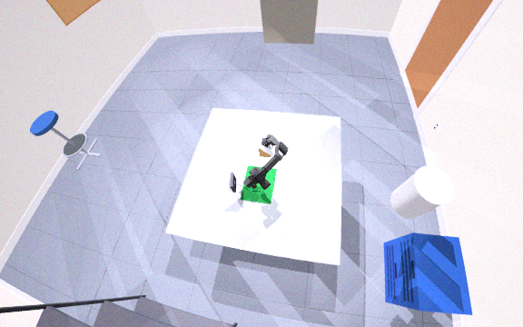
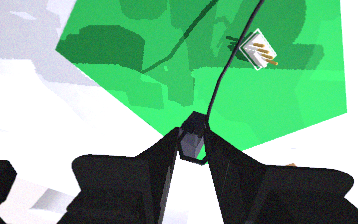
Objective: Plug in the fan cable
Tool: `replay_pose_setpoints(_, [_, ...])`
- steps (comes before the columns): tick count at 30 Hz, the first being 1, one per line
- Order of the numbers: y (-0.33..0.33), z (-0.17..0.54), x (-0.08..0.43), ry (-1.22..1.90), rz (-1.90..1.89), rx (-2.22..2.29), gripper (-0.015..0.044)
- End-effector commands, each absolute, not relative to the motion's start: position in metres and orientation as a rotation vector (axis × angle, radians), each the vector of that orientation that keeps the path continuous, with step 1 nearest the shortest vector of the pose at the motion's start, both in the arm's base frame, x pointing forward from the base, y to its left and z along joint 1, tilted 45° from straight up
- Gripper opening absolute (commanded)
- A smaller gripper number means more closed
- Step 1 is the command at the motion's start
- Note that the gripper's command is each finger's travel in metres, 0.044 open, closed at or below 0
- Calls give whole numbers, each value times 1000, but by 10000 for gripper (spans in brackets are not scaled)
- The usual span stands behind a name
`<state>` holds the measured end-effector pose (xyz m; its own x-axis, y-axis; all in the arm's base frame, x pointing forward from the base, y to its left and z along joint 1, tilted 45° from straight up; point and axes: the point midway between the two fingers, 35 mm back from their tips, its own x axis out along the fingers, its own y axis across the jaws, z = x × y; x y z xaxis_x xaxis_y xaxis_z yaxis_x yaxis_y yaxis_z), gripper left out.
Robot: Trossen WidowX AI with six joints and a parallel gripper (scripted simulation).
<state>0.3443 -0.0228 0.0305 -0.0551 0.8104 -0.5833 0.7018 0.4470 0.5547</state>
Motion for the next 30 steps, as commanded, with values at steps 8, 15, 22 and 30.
replay_pose_setpoints(8, [-47, 57, 338, 1794, 153, 1289, 0])
replay_pose_setpoints(15, [-46, 59, 336, 1757, 120, 1279, 0])
replay_pose_setpoints(22, [-42, 64, 330, 1643, 35, 1262, 0])
replay_pose_setpoints(30, [-39, 66, 326, 1582, -1, 1259, 0])
